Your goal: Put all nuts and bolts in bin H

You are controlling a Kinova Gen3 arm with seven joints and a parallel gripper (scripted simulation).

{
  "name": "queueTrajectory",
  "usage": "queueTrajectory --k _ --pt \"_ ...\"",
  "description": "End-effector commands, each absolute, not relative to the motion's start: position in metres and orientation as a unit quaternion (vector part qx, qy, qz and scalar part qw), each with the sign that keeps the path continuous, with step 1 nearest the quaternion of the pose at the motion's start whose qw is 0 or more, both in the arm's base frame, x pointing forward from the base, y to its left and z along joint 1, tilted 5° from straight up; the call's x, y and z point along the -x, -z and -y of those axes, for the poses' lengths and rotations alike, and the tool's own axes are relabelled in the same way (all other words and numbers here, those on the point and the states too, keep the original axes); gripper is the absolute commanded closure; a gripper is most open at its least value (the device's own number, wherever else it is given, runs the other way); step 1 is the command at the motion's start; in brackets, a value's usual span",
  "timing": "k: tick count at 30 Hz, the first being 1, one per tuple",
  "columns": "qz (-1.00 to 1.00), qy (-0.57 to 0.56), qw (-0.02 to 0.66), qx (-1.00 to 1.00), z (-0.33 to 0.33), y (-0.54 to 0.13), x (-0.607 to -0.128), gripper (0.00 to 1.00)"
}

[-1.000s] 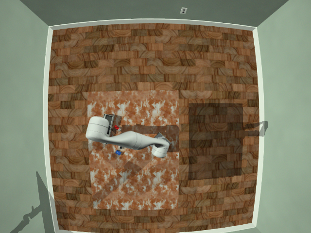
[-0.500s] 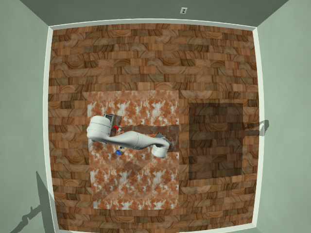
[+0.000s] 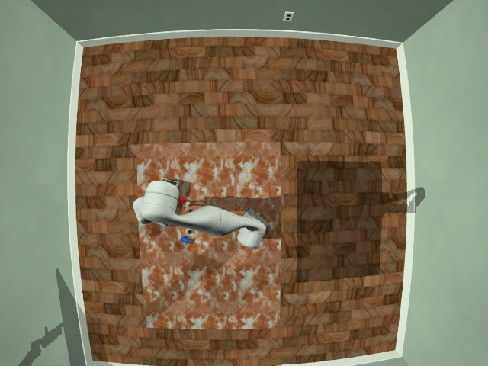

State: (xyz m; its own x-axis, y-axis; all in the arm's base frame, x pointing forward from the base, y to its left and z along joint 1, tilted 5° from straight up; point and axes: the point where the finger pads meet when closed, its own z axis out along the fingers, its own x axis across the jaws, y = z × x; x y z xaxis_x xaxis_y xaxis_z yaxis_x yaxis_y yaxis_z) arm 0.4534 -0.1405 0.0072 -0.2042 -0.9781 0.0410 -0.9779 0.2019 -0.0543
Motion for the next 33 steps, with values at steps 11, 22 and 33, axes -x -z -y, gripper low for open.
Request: queueTrajectory --k 11,22,33 --pt "-0.78 0.04 0.003 0.624 0.127 -0.017 -0.462 0.69" --pt "-0.778 0.041 0.001 0.626 0.085 -0.014 -0.475 0.69" --pt "-0.778 0.04 0.002 0.627 0.065 -0.014 -0.481 0.69"
